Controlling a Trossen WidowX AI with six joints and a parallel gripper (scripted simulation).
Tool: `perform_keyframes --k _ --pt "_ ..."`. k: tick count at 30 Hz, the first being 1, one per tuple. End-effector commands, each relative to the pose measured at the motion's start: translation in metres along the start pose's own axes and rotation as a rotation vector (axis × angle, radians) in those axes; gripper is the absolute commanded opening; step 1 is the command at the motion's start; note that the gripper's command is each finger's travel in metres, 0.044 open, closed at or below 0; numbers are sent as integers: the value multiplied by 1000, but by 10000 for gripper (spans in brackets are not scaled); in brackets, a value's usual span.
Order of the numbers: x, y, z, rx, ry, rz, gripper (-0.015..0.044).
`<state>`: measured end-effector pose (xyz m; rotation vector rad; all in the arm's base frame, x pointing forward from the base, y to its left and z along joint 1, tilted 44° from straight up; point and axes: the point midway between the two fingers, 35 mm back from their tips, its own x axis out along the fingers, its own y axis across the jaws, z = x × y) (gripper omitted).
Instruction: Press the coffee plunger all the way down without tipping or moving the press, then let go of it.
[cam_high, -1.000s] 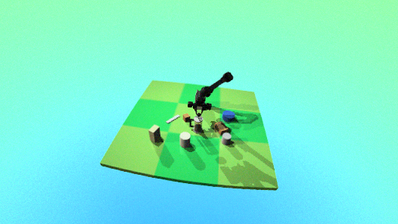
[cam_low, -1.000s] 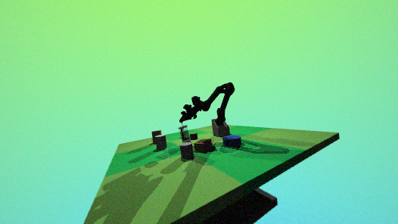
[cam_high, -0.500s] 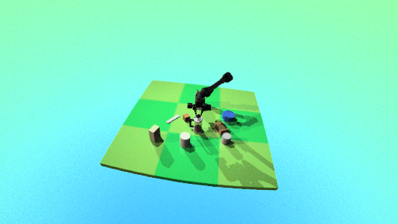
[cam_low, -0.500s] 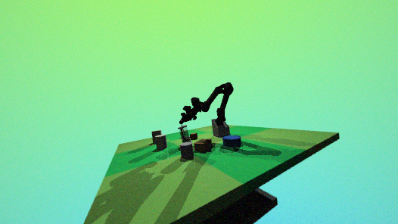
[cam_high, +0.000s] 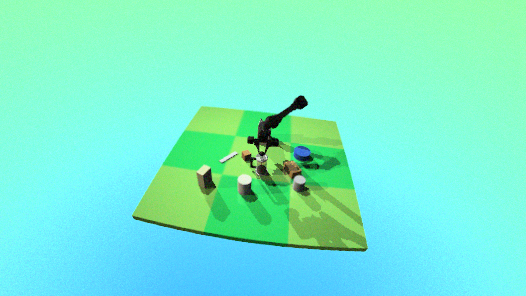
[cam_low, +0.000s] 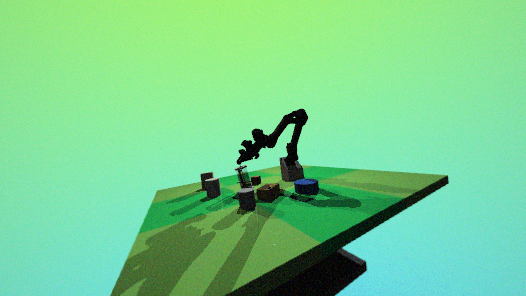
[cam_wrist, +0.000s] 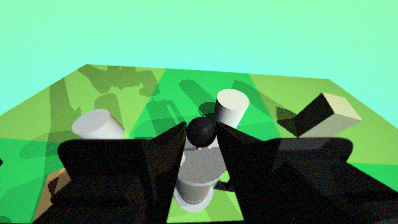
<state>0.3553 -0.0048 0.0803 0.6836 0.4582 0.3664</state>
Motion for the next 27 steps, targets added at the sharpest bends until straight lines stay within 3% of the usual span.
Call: perform_keyframes --k 1,13,25,27 --pt "2 0 -3 10 13 4 125" --pt "0 0 0 1 1 0 125" --pt "0 0 0 1 1 0 440" --pt "0 0 0 1 1 0 440"
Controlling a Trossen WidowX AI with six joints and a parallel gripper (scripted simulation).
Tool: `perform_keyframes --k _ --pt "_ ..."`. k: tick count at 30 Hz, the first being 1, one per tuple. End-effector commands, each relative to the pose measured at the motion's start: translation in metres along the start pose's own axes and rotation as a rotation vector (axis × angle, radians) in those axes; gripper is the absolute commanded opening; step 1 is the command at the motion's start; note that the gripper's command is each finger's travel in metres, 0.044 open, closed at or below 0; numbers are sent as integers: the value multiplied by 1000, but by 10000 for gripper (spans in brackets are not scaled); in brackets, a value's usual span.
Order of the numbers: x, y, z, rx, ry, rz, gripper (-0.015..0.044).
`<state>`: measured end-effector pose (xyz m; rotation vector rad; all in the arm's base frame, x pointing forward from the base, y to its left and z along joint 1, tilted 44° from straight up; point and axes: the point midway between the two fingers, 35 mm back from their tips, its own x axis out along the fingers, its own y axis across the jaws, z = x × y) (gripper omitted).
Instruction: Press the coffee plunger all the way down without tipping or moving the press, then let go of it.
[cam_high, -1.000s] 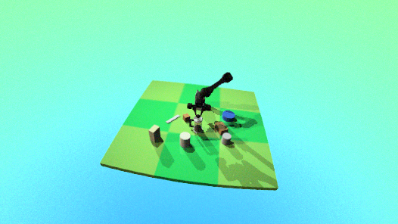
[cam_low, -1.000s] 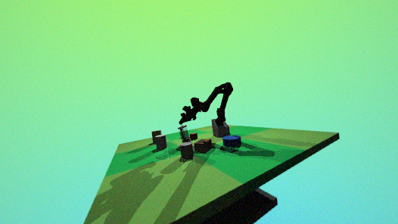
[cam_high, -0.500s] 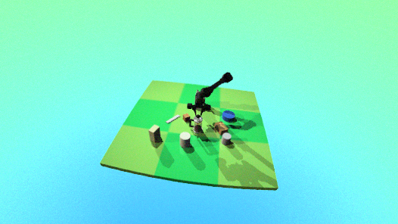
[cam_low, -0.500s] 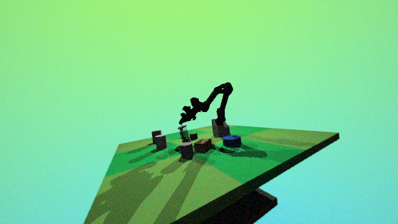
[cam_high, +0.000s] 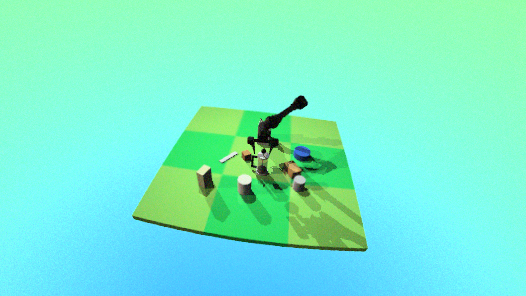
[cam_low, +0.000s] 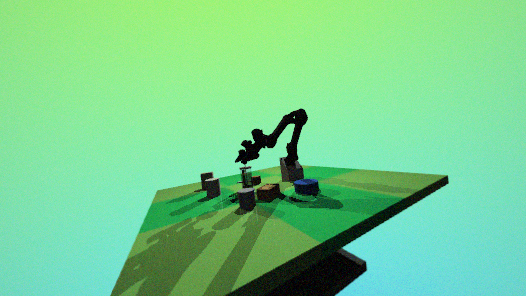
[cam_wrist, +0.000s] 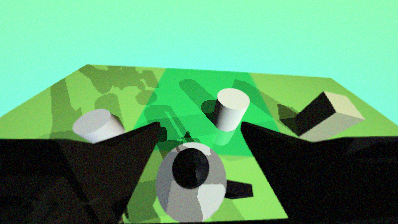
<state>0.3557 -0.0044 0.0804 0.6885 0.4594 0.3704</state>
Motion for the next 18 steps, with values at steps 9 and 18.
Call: perform_keyframes --k 9,18 --pt "-47 3 43 -1 16 -4 440" --pt "-65 8 52 2 14 2 440"
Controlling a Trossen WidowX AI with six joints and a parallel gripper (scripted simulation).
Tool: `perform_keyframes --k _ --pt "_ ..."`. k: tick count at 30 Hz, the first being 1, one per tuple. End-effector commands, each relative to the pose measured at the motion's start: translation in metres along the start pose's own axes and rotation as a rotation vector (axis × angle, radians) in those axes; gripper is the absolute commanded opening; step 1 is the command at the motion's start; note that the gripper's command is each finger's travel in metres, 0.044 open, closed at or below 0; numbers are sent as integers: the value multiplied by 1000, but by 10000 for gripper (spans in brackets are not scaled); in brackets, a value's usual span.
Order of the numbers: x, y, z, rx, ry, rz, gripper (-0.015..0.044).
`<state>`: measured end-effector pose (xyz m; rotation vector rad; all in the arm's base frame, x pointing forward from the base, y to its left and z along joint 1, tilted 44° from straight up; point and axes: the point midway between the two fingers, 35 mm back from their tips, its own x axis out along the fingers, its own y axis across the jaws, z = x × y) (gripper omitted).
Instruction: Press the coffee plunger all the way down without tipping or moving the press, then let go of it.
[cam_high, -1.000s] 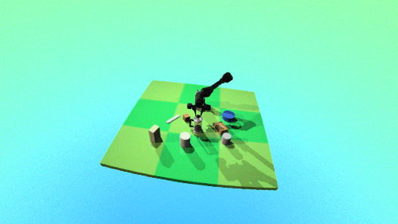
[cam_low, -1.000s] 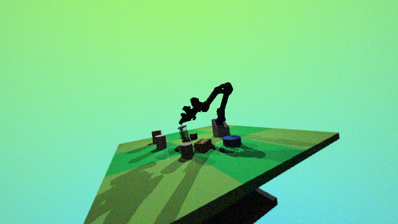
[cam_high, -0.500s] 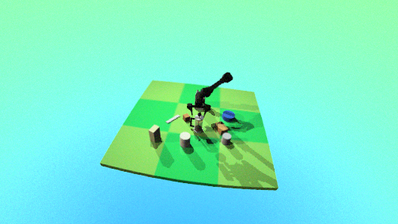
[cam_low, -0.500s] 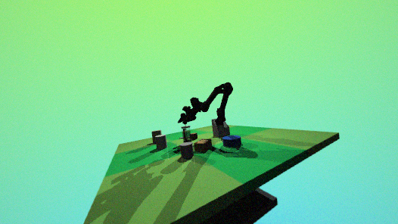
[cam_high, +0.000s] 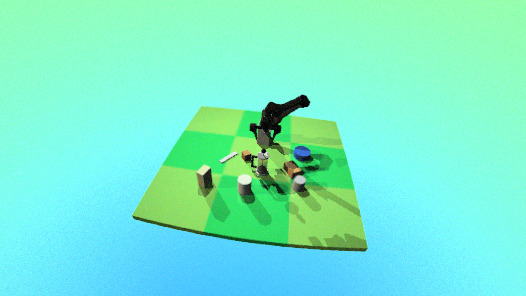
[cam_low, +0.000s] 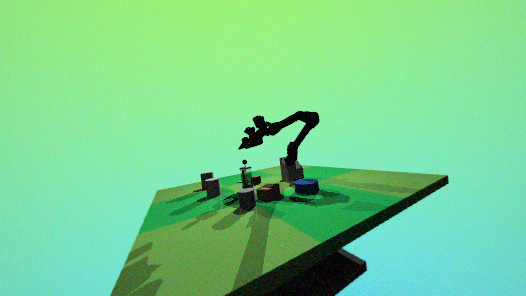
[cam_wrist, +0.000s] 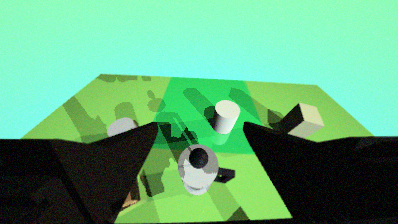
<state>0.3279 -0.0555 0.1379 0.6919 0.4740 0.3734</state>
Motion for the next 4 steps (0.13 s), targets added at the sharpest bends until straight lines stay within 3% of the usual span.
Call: perform_keyframes --k 1,4 --pt "-2 1 1 -4 0 3 440" --pt "-2 1 1 -4 0 3 440"
